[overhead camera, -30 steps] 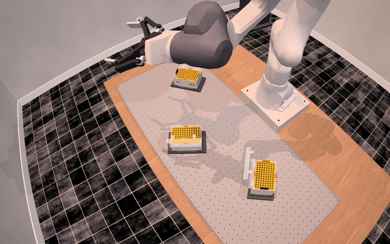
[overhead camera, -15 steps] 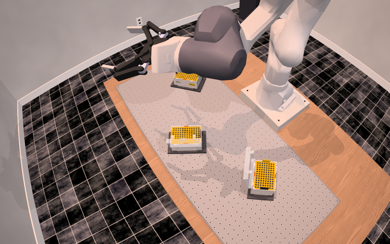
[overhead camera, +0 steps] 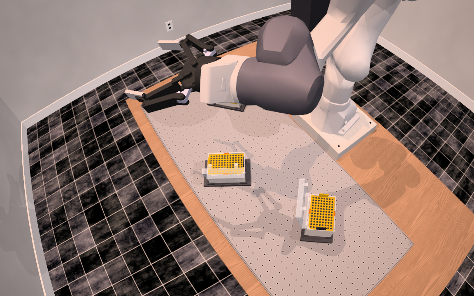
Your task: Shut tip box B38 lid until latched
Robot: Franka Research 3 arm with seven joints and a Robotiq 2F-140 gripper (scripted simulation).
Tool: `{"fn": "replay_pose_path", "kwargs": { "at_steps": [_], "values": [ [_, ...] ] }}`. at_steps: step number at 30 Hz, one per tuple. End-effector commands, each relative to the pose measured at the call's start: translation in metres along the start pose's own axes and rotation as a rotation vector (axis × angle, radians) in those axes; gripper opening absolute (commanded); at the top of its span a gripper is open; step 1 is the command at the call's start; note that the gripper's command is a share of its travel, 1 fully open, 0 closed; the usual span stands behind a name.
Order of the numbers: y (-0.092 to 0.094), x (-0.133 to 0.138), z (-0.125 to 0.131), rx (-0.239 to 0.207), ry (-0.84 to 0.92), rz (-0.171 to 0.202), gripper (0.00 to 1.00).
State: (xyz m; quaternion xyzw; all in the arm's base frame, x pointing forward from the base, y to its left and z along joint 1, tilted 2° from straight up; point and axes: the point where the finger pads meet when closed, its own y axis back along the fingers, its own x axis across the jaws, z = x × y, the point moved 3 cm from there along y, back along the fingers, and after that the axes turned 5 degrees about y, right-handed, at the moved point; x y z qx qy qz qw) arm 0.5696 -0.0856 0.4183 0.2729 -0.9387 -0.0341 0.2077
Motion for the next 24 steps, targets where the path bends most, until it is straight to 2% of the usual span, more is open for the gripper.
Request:
{"fn": "replay_pose_path", "kwargs": {
  "at_steps": [1,5,7,12,14,18,20,24],
  "values": [
    [0.012,-0.005,-0.003,-0.001,-0.035,0.01,1.0],
    [0.029,-0.016,-0.007,-0.001,-0.035,0.01,1.0],
    [0.037,-0.02,-0.007,0.018,-0.087,-0.023,1.0],
    [0.059,-0.032,-0.009,0.018,-0.087,-0.023,1.0],
    [0.059,-0.032,-0.009,0.018,-0.087,-0.023,1.0],
    [0.077,-0.042,-0.01,0.018,-0.087,-0.023,1.0],
    [0.085,-0.046,-0.009,0.03,-0.134,-0.057,1.0],
    [0.103,-0.054,-0.008,0.03,-0.134,-0.057,1.0]
  ]
}}
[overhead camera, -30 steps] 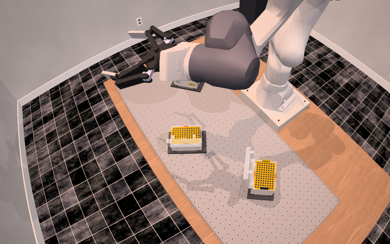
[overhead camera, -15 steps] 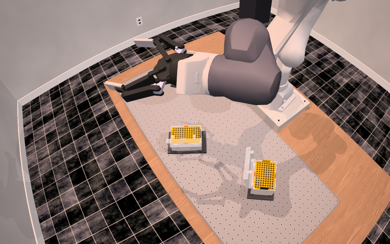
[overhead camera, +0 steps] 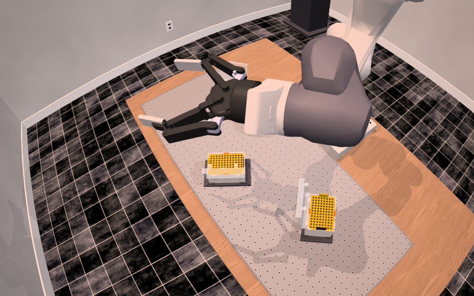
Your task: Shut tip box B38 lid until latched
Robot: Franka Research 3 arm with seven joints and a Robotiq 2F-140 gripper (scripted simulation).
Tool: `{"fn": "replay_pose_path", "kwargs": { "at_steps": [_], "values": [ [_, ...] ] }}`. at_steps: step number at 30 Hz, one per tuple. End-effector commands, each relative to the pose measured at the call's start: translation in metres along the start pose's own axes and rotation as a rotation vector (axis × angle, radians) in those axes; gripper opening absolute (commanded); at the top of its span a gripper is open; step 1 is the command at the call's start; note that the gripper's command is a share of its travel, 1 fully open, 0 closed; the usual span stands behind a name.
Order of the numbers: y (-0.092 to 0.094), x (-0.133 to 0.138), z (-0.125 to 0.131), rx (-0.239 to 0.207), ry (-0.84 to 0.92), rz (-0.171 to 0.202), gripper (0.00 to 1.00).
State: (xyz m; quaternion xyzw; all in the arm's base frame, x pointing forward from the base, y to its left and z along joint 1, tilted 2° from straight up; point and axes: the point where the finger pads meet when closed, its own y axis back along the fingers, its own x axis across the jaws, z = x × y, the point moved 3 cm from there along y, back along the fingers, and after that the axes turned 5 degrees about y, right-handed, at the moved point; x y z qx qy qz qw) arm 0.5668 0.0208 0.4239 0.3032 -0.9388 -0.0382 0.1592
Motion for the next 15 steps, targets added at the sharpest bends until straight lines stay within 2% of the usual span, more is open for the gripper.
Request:
{"fn": "replay_pose_path", "kwargs": {
  "at_steps": [1,5,7,9,15],
  "values": [
    [0.015,-0.005,0.001,0.0,-0.043,0.006,1.0],
    [0.032,-0.015,0.003,0.0,-0.043,0.006,1.0],
    [0.032,-0.015,0.003,0.0,-0.043,0.006,1.0],
    [0.041,-0.018,0.004,0.004,-0.084,-0.03,1.0],
    [0.068,-0.03,0.01,0.004,-0.084,-0.03,1.0]
  ]
}}
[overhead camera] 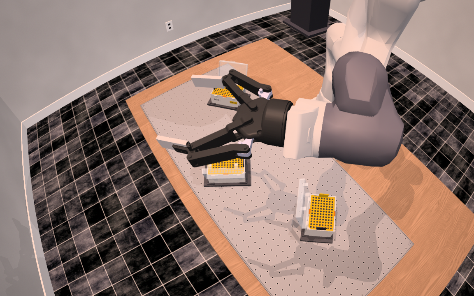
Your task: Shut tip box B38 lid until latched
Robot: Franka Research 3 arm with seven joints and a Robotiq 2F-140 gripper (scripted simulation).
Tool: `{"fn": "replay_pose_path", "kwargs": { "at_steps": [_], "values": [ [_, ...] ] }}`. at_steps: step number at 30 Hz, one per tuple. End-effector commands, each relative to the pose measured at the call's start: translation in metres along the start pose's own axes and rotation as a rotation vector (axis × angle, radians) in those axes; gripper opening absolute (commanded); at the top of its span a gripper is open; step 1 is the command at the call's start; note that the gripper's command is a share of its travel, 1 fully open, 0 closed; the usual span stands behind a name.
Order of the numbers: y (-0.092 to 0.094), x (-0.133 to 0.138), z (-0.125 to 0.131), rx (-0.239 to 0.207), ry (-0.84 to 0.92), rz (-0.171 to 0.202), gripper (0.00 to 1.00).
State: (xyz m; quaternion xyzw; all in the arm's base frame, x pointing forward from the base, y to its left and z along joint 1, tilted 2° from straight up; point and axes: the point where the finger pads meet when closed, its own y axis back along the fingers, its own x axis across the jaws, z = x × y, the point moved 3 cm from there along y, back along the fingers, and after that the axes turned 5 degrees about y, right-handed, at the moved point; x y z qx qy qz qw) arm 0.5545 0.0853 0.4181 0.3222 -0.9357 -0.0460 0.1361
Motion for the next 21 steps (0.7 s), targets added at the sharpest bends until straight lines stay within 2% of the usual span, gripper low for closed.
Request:
{"fn": "replay_pose_path", "kwargs": {
  "at_steps": [1,4,6,9,18,19,21],
  "values": [
    [0.014,-0.003,0.003,0.0,-0.038,0.012,1.0],
    [0.027,-0.01,0.005,0.0,-0.038,0.012,1.0],
    [0.036,-0.012,0.008,-0.002,-0.072,-0.023,1.0],
    [0.041,-0.014,0.01,-0.002,-0.072,-0.023,1.0],
    [0.081,-0.03,0.023,-0.002,-0.072,-0.023,1.0],
    [0.085,-0.03,0.024,-0.007,-0.093,-0.048,1.0],
    [0.094,-0.033,0.028,-0.009,-0.099,-0.056,1.0]
  ]
}}
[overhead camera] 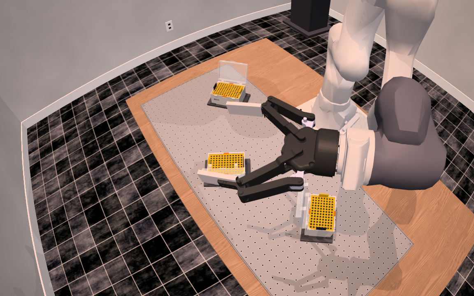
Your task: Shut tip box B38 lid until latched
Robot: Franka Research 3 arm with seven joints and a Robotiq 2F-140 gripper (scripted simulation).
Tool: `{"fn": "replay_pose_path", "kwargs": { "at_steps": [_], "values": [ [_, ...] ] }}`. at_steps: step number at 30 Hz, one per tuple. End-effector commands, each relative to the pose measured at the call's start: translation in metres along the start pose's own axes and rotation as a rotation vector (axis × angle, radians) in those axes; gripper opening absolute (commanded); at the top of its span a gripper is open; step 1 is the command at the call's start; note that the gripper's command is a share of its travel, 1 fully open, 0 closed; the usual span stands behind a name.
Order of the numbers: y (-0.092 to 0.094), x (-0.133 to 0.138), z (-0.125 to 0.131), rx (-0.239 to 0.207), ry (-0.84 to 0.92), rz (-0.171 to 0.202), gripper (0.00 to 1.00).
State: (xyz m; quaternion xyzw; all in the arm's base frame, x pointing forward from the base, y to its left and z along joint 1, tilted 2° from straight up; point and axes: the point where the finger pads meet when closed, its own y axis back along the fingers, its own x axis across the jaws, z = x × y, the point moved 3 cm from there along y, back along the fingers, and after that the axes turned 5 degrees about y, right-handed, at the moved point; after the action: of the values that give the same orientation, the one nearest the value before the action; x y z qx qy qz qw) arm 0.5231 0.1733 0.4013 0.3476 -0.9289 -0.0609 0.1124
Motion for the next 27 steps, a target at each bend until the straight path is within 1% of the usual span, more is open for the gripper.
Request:
{"fn": "replay_pose_path", "kwargs": {
  "at_steps": [1,3,5,12,13,14,15,20,22,27],
  "values": [
    [0.014,0.0,0.005,-0.001,-0.049,0.002,1.0],
    [0.022,-0.003,0.009,-0.001,-0.049,0.002,1.0],
    [0.022,-0.003,0.009,-0.001,-0.049,0.002,1.0],
    [0.053,-0.013,0.024,-0.001,-0.049,0.002,1.0],
    [0.054,-0.013,0.024,-0.001,-0.049,0.002,1.0],
    [0.058,-0.013,0.026,-0.011,-0.066,-0.025,1.0],
    [0.063,-0.014,0.029,-0.013,-0.069,-0.03,1.0],
    [0.084,-0.018,0.041,-0.013,-0.069,-0.03,1.0],
    [0.084,-0.018,0.041,-0.013,-0.069,-0.03,1.0],
    [0.105,-0.022,0.053,-0.013,-0.069,-0.03,1.0]
  ]
}}
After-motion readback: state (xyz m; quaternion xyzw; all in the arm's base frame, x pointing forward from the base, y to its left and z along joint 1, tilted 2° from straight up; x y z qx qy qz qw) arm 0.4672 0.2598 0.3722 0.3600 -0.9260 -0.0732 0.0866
